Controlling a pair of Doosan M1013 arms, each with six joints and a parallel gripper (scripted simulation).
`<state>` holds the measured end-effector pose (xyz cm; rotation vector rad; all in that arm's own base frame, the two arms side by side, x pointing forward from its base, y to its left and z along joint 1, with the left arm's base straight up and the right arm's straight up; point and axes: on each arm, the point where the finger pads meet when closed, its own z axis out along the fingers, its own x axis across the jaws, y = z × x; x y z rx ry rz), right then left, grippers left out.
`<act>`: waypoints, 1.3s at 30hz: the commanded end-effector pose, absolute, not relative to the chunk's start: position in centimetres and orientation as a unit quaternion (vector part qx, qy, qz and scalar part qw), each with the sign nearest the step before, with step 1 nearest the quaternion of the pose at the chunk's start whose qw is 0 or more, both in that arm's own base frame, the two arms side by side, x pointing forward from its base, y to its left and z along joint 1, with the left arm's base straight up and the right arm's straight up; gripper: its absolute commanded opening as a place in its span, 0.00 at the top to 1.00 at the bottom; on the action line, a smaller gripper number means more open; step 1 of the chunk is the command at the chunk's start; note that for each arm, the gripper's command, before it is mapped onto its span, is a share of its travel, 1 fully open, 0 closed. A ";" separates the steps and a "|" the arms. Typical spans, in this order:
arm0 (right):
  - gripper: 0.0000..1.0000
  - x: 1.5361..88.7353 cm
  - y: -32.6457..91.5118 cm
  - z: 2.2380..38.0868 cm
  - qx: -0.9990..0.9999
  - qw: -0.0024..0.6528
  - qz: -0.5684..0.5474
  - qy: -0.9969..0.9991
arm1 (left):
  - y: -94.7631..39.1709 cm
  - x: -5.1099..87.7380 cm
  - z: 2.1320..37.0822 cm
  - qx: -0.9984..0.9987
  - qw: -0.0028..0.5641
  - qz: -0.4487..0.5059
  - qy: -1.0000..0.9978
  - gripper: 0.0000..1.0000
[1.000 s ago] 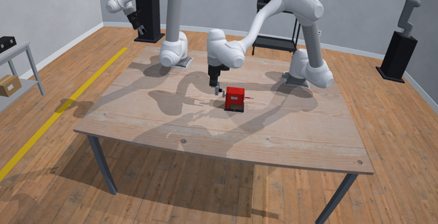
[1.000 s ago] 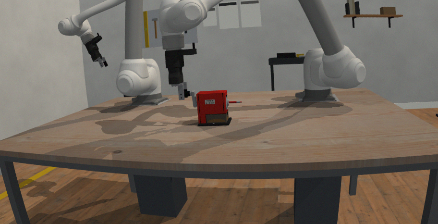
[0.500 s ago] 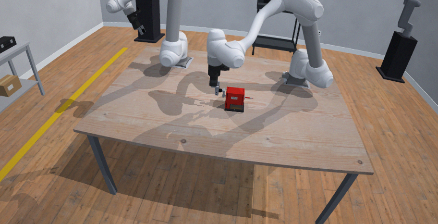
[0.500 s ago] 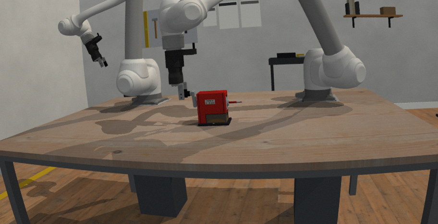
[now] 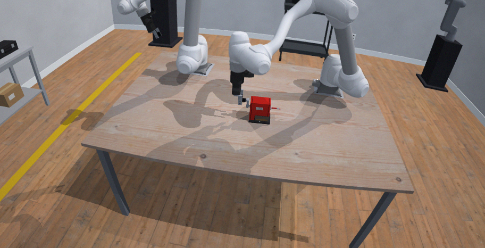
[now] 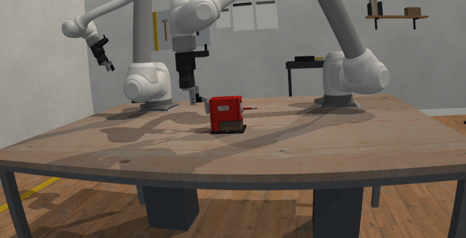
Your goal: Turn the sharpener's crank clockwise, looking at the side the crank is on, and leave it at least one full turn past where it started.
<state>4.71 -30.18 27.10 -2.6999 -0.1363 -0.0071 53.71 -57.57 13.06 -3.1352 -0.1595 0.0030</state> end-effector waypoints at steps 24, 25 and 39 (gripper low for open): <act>0.00 4.6 -30.0 26.9 -0.975 0.216 -0.001 -0.046 | -57.6 53.9 19.3 -0.999 -0.002 -0.002 -0.050 0.03; 0.00 4.6 -30.0 26.9 -0.975 0.216 -0.001 -0.046 | -57.6 53.9 19.4 -0.999 -0.002 -0.002 -0.050 0.03; 0.00 4.6 -30.0 26.9 -0.975 0.216 -0.001 -0.046 | -57.6 53.9 19.9 -0.999 -0.002 -0.002 -0.050 1.00</act>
